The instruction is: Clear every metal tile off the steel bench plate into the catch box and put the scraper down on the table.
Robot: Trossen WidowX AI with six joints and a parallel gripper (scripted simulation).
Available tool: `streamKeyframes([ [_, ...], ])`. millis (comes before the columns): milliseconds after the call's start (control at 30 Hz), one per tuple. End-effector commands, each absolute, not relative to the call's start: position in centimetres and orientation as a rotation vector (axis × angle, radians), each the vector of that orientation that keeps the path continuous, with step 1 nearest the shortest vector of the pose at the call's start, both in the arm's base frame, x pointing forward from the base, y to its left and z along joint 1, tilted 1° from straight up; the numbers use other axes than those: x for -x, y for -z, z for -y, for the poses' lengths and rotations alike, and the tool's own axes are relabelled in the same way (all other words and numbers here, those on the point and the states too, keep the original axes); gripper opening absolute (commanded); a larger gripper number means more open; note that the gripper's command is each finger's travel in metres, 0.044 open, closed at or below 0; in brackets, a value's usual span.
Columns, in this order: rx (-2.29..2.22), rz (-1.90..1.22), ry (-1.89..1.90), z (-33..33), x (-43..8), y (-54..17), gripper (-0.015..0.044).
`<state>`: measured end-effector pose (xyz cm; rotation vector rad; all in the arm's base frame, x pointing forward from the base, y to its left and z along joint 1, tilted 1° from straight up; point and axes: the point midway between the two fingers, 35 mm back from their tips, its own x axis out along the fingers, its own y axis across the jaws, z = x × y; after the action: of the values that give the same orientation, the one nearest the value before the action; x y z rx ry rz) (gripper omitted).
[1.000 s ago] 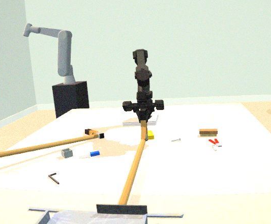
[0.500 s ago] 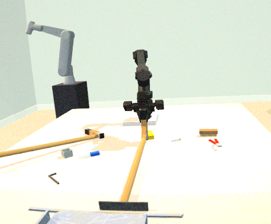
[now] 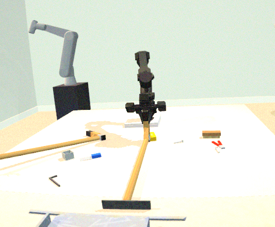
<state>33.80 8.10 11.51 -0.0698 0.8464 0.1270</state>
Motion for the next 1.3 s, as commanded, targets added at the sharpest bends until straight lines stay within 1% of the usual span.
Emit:
streamKeyframes([
  [0, 0.067, -0.842, -0.122, -7.9, -33.4, -11.4, 0.0],
  [1267, 0.062, -0.836, -0.104, -3.7, -33.2, -11.1, 0.0],
])
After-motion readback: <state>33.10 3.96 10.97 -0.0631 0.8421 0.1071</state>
